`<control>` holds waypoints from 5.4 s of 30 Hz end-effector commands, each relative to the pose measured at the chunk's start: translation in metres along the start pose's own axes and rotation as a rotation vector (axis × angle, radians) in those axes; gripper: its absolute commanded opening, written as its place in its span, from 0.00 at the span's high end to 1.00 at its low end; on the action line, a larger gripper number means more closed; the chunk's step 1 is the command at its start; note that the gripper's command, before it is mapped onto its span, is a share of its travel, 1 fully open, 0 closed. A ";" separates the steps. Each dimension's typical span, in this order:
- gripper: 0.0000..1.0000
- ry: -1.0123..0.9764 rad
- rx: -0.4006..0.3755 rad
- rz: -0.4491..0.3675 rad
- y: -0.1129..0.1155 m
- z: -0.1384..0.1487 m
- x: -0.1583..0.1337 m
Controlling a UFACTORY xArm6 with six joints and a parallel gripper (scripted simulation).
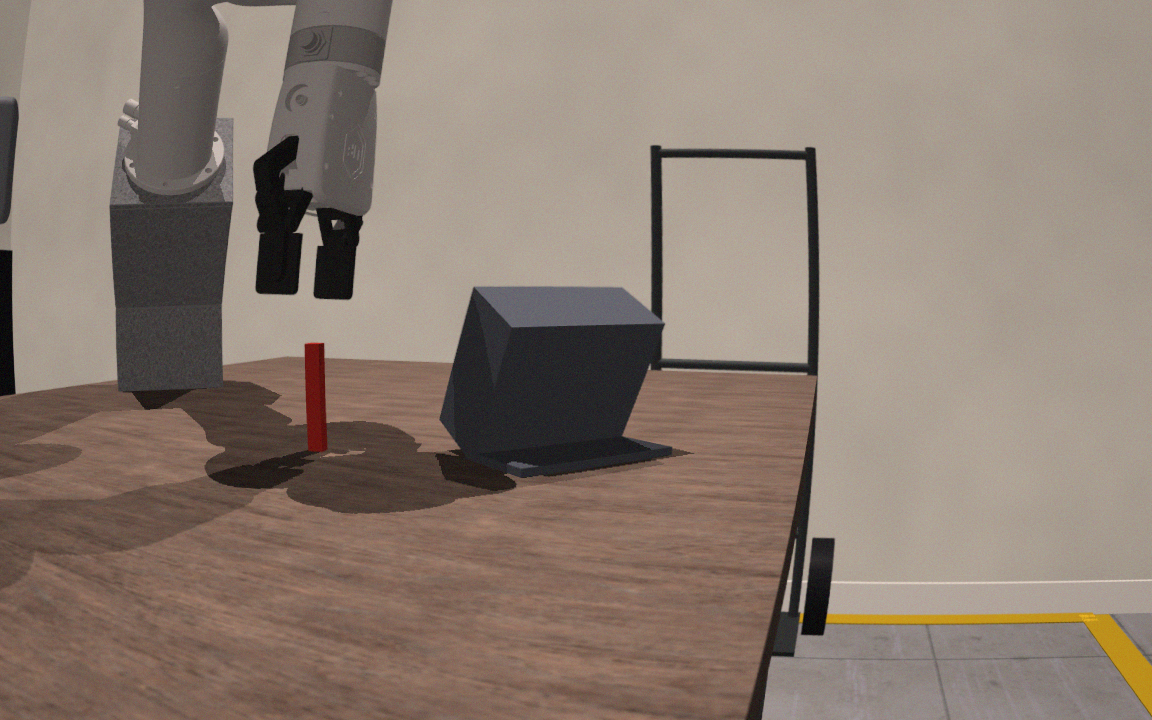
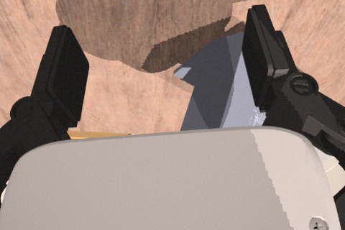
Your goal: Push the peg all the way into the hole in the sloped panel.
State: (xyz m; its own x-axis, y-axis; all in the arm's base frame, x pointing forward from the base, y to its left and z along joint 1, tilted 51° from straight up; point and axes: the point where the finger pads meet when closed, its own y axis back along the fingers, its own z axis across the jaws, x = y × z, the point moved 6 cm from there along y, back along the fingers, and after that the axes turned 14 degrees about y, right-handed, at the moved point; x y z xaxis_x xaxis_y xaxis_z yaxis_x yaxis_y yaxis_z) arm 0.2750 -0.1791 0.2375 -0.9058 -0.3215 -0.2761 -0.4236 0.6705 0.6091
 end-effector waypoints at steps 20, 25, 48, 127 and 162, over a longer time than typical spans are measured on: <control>0.00 0.088 -0.037 -0.059 -0.001 0.031 0.004; 0.00 0.088 -0.038 -0.059 -0.005 0.031 0.004; 0.00 0.089 -0.039 -0.059 -0.034 0.032 0.003; 1.00 0.099 -0.067 0.022 0.010 0.041 0.010; 1.00 0.146 -0.080 0.241 -0.016 0.080 0.022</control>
State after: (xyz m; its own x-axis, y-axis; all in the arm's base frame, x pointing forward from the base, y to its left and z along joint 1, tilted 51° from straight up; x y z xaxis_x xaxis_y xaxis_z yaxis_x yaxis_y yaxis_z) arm 0.2611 -0.1444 0.1661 -0.9638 -0.2652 -0.0266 -0.2063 0.6788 0.7047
